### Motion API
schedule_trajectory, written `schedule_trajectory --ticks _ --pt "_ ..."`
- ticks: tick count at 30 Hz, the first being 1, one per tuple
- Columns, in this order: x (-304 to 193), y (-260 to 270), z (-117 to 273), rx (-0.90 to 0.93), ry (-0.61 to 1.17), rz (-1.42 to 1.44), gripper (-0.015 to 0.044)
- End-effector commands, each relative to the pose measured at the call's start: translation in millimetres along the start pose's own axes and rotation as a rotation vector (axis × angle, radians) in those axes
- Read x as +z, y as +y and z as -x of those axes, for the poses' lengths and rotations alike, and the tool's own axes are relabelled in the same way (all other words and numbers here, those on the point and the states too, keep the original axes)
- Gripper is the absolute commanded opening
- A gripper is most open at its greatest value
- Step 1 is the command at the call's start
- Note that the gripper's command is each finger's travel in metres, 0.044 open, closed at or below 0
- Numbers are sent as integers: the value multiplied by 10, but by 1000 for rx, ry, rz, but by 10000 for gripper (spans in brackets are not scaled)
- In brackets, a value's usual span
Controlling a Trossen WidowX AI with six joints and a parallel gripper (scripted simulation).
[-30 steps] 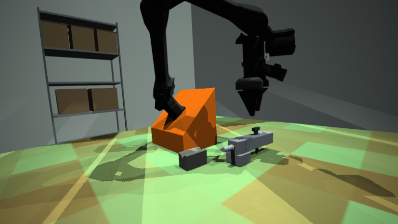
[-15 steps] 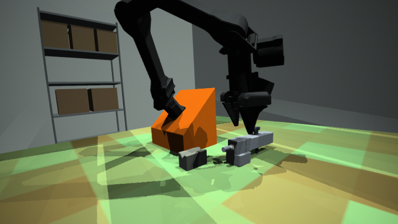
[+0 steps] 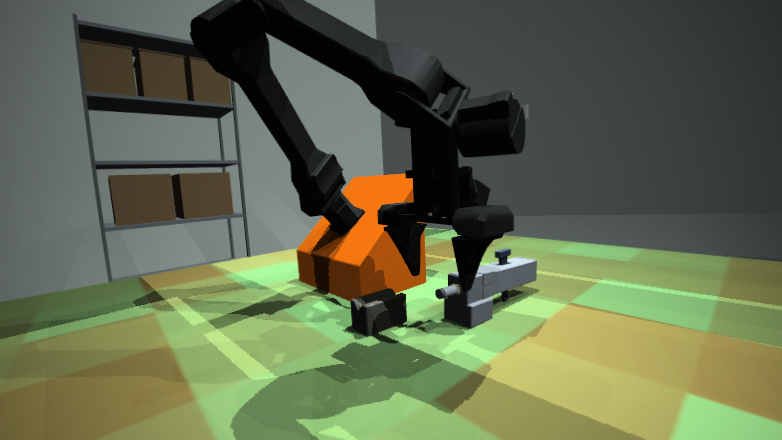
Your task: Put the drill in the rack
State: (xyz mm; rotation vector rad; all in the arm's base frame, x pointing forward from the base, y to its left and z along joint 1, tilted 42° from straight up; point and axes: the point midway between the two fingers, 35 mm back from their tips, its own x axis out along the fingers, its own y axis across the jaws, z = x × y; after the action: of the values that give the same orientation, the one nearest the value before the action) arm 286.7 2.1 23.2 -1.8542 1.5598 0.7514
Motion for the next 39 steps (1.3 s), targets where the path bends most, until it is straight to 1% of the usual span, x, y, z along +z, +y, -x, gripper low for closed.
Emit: schedule_trajectory --ticks 1,12,39 --pt "-28 25 -6 -3 6 27 440" --pt "-20 23 -32 -3 6 27 440" --pt "90 28 -454 -3 7 27 440"
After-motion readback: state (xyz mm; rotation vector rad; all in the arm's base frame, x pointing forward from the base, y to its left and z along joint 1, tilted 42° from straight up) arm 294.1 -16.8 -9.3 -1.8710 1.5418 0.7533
